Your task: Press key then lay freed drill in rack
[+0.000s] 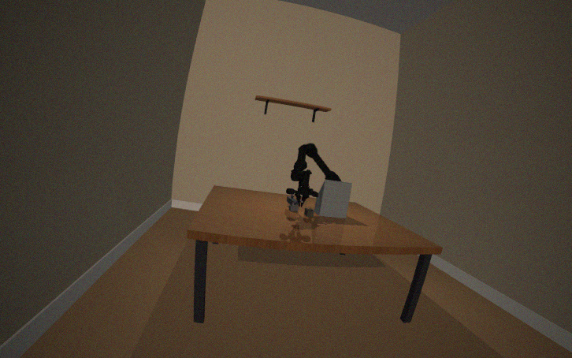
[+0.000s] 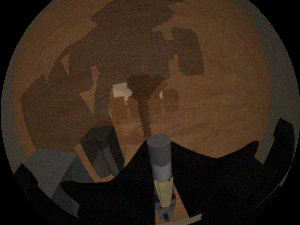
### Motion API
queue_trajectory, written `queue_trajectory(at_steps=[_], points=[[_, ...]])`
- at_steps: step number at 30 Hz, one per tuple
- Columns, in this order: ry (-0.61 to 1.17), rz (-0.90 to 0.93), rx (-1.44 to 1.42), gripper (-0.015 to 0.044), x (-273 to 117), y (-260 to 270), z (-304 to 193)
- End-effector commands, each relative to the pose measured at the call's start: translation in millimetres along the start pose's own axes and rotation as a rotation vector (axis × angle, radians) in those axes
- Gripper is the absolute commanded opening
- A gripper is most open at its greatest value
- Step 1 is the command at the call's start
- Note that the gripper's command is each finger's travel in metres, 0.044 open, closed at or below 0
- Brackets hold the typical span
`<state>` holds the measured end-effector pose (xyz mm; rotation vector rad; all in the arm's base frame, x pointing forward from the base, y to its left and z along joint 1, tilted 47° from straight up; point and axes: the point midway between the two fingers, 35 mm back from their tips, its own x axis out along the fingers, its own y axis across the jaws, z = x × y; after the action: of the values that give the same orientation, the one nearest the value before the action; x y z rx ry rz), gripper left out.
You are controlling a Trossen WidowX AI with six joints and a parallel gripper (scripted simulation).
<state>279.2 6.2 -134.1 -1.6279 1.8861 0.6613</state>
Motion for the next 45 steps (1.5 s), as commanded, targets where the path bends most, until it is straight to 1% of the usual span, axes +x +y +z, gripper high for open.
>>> queue_trajectory(at_steps=[1, 15, 45], points=[[-0.004, -0.004, 0.003, 0.0, -3.0, -0.9, 1.3], [-0.004, -0.004, 0.003, 0.0, -4.7, 0.2, 2.3], [-0.005, -0.003, 0.002, 0.0, 4.1, 54.8, 11.6]])
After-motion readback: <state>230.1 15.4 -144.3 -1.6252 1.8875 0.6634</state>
